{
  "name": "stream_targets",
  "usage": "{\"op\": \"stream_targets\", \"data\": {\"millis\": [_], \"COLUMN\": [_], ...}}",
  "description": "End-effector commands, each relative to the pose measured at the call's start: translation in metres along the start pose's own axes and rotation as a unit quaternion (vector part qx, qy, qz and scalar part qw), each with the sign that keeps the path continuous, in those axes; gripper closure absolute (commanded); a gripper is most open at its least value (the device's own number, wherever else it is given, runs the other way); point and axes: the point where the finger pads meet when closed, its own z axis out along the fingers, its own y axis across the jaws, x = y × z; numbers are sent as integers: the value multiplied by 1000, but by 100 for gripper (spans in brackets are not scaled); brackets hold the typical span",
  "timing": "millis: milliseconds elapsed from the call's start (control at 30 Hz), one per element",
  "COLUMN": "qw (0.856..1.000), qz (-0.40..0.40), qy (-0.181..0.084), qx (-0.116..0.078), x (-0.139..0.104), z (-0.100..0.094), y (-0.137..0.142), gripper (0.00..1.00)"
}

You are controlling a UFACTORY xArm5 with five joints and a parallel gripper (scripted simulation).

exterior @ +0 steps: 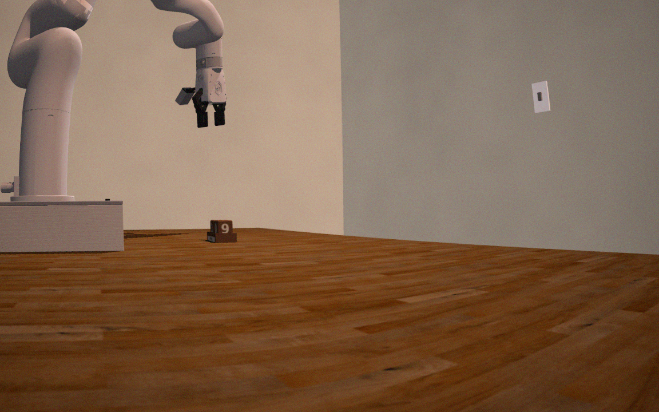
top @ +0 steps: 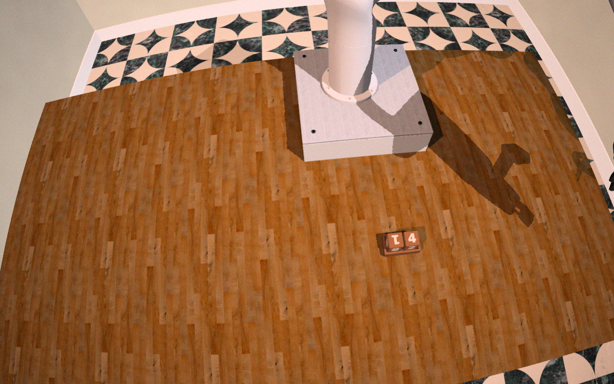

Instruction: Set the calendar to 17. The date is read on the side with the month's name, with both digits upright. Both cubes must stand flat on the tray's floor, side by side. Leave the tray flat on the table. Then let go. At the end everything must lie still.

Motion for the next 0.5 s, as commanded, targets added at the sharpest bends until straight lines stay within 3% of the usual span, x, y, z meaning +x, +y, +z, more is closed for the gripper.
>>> {"op": "stream_targets", "data": {"millis": [0, 33, 67, 167, 200, 300, 333, 367, 467], "qw": [999, 996, 996, 996, 992, 992, 986, 986, 986], "qz": [45, 84, 84, 84, 123, 123, 162, 162, 162], "qy": [-7, -12, -12, -12, -16, -16, -20, -20, -20], "qx": [6, 16, 16, 16, 26, 26, 36, 36, 36], "x": [-42, -65, -72, -73, -99, -101, -120, -126, -126], "z": [11, 19, 21, 21, 31, 31, 39, 41, 41], "y": [-24, -44, -49, -50, -76, -78, -102, -108, -108], "gripper": [0, 0, 0, 0, 0, 0, 0, 0, 0]}}
